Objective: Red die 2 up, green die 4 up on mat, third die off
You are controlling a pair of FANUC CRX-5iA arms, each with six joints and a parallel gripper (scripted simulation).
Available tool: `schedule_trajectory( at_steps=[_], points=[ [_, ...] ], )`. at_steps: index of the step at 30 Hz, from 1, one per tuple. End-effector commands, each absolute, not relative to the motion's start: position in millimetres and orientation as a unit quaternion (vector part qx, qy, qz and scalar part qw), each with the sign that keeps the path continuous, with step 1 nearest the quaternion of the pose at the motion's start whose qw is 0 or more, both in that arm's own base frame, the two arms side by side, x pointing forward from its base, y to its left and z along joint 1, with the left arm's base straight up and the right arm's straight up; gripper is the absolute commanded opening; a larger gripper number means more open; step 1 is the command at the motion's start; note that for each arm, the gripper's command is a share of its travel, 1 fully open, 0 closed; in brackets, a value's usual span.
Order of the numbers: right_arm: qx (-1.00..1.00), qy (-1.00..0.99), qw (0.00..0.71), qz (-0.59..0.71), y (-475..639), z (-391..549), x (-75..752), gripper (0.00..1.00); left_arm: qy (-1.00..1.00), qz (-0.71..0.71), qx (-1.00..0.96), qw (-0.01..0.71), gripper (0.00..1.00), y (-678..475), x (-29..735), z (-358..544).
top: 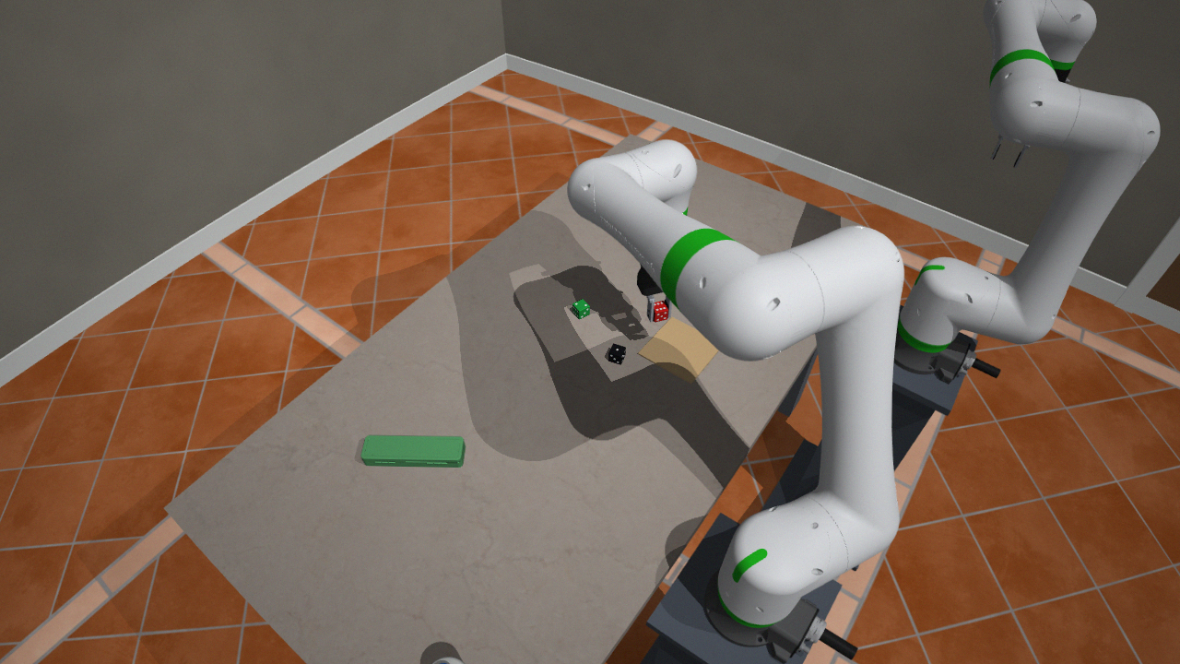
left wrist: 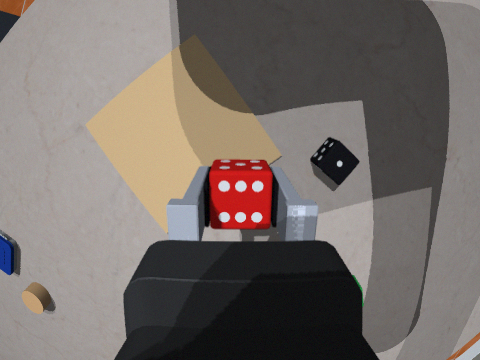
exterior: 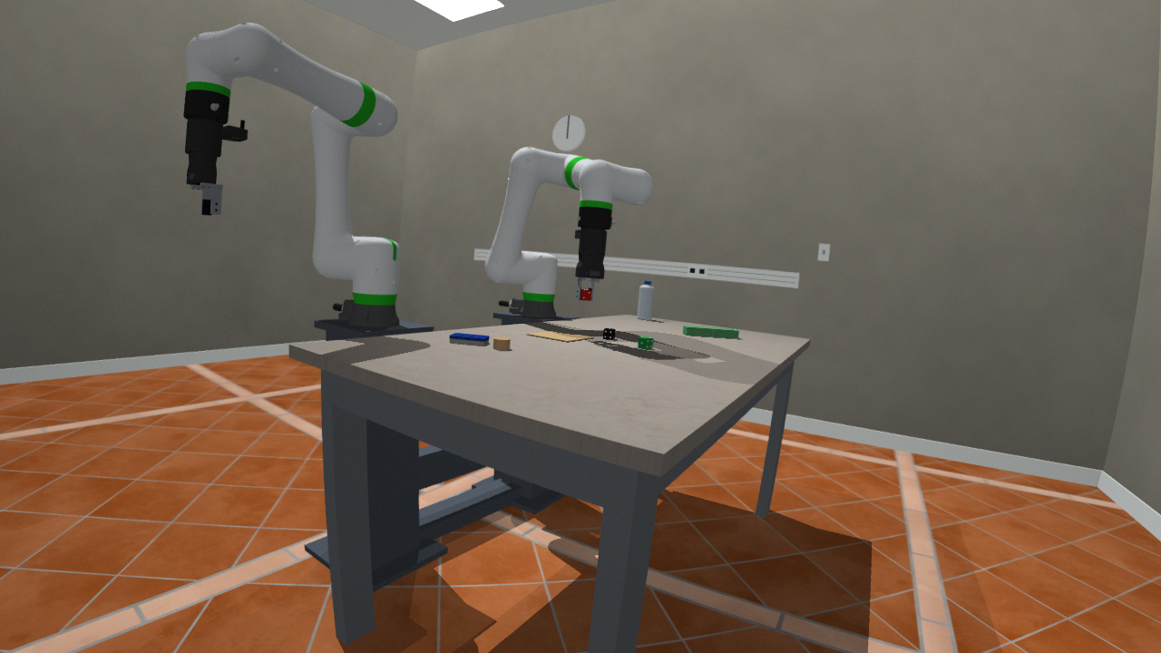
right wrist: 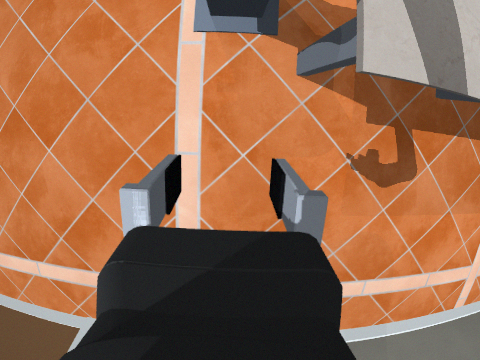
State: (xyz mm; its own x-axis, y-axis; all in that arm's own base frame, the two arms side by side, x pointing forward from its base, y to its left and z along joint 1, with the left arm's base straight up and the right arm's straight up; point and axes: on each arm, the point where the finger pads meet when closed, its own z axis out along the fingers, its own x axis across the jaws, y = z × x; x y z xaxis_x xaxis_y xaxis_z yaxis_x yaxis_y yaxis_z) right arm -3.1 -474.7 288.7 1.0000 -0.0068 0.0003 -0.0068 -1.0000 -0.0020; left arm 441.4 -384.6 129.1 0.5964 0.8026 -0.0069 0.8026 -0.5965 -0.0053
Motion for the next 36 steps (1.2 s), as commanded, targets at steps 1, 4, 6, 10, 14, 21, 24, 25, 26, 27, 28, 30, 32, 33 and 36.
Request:
schedule_trajectory(
  at_steps=[1, 4, 6, 10, 14, 21, 24, 25, 26, 27, 28, 30, 32, 33, 36],
  points=[
    [-1.0, 0.003, 0.0, 0.0, -475, 290, -3, 1.0, -0.525, 0.0, -0.851, 0.0, 0.57, -385, 430, 130],
    [-1.0, 0.003, 0.0, 0.0, -475, 290, -3, 1.0, -0.559, 0.0, -0.829, 0.0, 0.57, -386, 425, 130],
    [-1.0, 0.003, 0.0, 0.0, -475, 290, -3, 1.0, -0.584, 0.0, -0.812, 0.0, 0.57, -386, 421, 130],
    [-1.0, 0.003, 0.0, 0.0, -475, 290, -3, 1.0, -0.633, 0.0, -0.774, 0.0, 0.57, -387, 413, 130],
    [-1.0, 0.003, 0.0, 0.0, -475, 290, -3, 1.0, -0.675, 0.0, -0.738, 0.0, 0.57, -387, 406, 129],
    [-1.0, 0.003, 0.0, 0.0, -475, 290, -3, 1.0, -0.75, 0.0, -0.662, 0.0, 0.57, -388, 394, 129],
    [-1.0, 0.003, 0.0, 0.0, -475, 290, -3, 1.0, -0.779, 0.0, -0.627, 0.0, 0.57, -388, 389, 128],
    [-1.0, 0.003, 0.0, 0.0, -475, 290, -3, 1.0, -0.784, 0.0, -0.621, 0.0, 0.57, -389, 389, 128],
    [-1.0, 0.003, 0.0, 0.0, -475, 290, -3, 1.0, -0.797, 0.0, -0.604, 0.0, 0.57, -389, 386, 128],
    [-1.0, 0.003, 0.0, 0.0, -475, 290, -3, 1.0, -0.804, 0.0, -0.594, 0.0, 0.57, -389, 385, 128],
    [-1.0, 0.003, 0.0, 0.0, -475, 290, -3, 1.0, -0.815, 0.0, -0.579, 0.0, 0.57, -389, 383, 127],
    [-1.0, 0.003, 0.0, 0.0, -475, 290, -3, 1.0, -0.833, 0.0, -0.554, 0.0, 0.57, -389, 380, 127],
    [-1.0, 0.003, 0.0, 0.0, -475, 290, -3, 1.0, -0.85, 0.0, -0.527, 0.0, 0.57, -389, 377, 127],
    [-1.0, 0.003, 0.0, 0.0, -475, 290, -3, 1.0, -0.85, 0.0, -0.527, 0.0, 0.57, -389, 377, 127],
    [-1.0, 0.003, 0.0, 0.0, -475, 290, -3, 1.0, -0.866, 0.0, -0.5, 0.0, 0.57, -389, 374, 126]
  ],
)
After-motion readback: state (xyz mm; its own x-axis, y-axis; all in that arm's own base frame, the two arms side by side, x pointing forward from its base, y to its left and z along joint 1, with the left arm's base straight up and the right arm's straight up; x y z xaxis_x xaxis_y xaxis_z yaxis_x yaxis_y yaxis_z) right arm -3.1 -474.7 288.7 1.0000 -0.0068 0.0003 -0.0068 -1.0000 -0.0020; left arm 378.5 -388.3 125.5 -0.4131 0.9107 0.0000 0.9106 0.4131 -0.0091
